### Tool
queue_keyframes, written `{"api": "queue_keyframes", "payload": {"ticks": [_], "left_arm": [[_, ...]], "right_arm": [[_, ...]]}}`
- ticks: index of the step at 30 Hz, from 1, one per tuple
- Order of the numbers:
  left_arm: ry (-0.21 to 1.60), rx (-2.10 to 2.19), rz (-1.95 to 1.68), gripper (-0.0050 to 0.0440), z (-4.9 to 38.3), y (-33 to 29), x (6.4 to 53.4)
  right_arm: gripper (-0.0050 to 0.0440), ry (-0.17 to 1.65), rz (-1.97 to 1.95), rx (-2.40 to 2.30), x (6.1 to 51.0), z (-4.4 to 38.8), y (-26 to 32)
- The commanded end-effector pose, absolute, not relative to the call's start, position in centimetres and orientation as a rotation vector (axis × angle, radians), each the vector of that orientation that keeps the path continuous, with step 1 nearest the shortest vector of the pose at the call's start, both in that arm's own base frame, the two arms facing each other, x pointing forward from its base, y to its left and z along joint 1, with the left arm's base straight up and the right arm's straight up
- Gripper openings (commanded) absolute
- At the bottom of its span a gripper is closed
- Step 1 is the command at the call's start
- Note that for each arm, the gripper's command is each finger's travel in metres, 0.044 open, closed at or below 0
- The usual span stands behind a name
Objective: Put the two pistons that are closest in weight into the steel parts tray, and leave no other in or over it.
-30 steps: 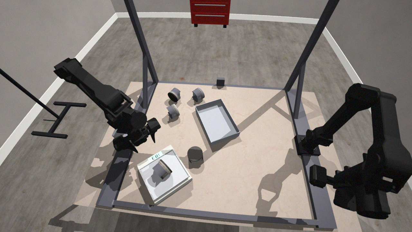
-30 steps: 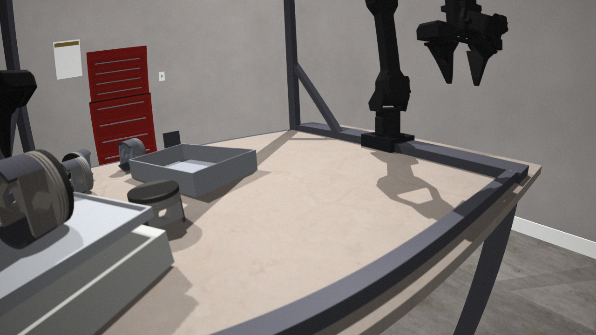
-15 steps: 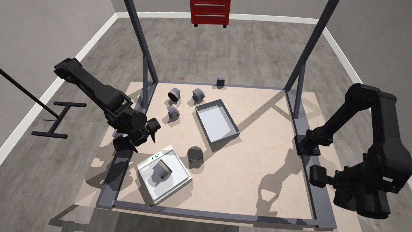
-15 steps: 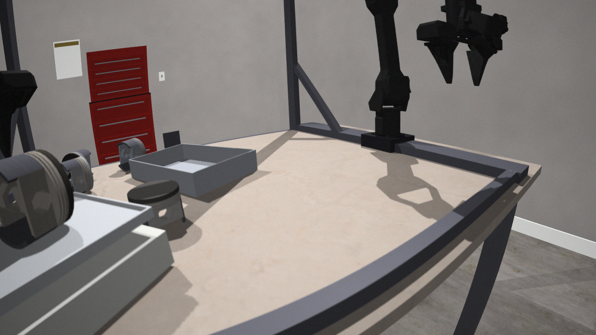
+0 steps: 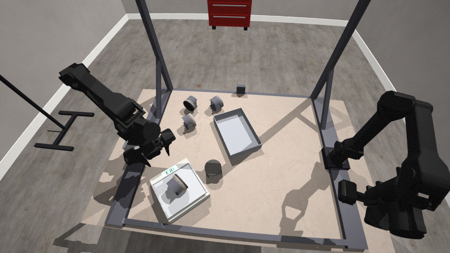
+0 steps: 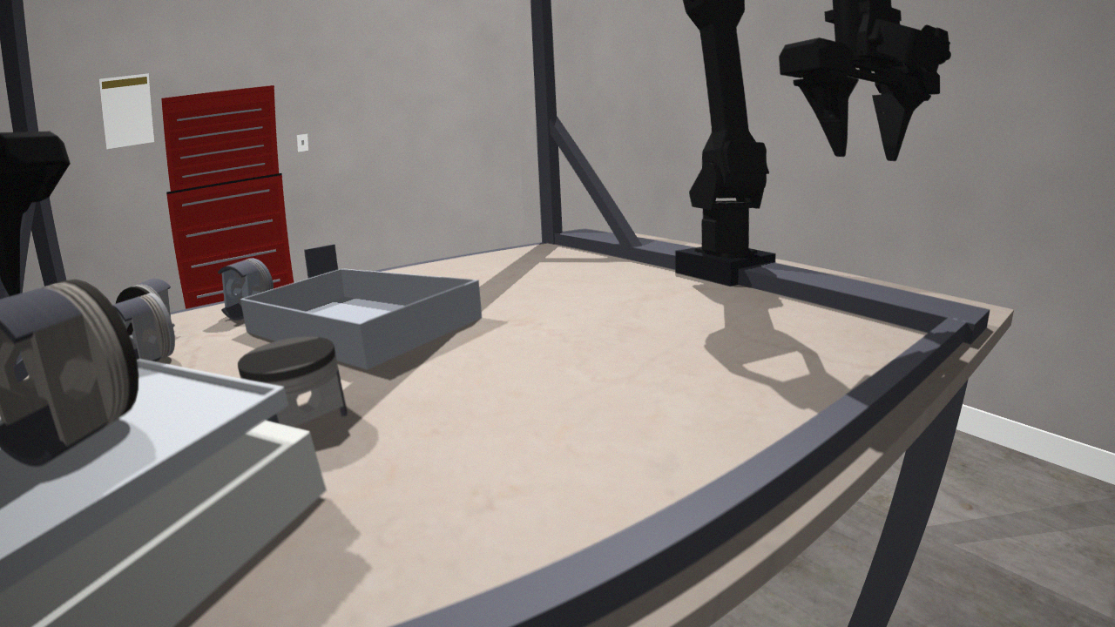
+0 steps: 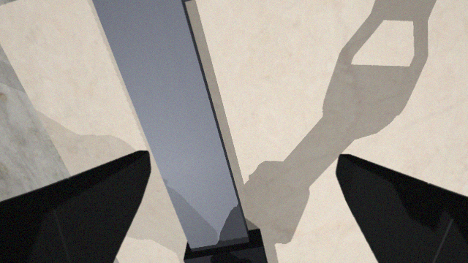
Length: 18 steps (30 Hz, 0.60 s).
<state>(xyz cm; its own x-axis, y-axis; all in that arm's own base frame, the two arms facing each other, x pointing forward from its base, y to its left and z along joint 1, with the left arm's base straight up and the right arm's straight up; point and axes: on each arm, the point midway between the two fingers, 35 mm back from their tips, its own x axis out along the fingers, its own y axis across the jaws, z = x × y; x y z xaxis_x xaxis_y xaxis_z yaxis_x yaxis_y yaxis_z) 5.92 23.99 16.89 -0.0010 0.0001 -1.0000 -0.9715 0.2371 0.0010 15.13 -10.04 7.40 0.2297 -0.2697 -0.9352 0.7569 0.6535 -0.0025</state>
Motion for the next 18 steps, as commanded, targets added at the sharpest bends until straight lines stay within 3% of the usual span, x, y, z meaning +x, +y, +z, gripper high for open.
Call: {"api": "queue_keyframes", "payload": {"ticks": [1, 6, 18], "left_arm": [[1.3, -1.019, 1.037, 0.04, 17.4, 24.4, 6.0], [1.3, -1.019, 1.037, 0.04, 17.4, 24.4, 6.0], [1.3, -1.019, 1.037, 0.04, 17.4, 24.4, 6.0]], "right_arm": [[0.0378, 1.1, -0.752, 0.515, 15.6, 8.2, -10.4], [0.0378, 1.099, -0.752, 0.515, 15.7, 8.3, -10.4], [0.0378, 1.318, -0.644, 0.499, 18.8, 11.5, -13.2]]}}
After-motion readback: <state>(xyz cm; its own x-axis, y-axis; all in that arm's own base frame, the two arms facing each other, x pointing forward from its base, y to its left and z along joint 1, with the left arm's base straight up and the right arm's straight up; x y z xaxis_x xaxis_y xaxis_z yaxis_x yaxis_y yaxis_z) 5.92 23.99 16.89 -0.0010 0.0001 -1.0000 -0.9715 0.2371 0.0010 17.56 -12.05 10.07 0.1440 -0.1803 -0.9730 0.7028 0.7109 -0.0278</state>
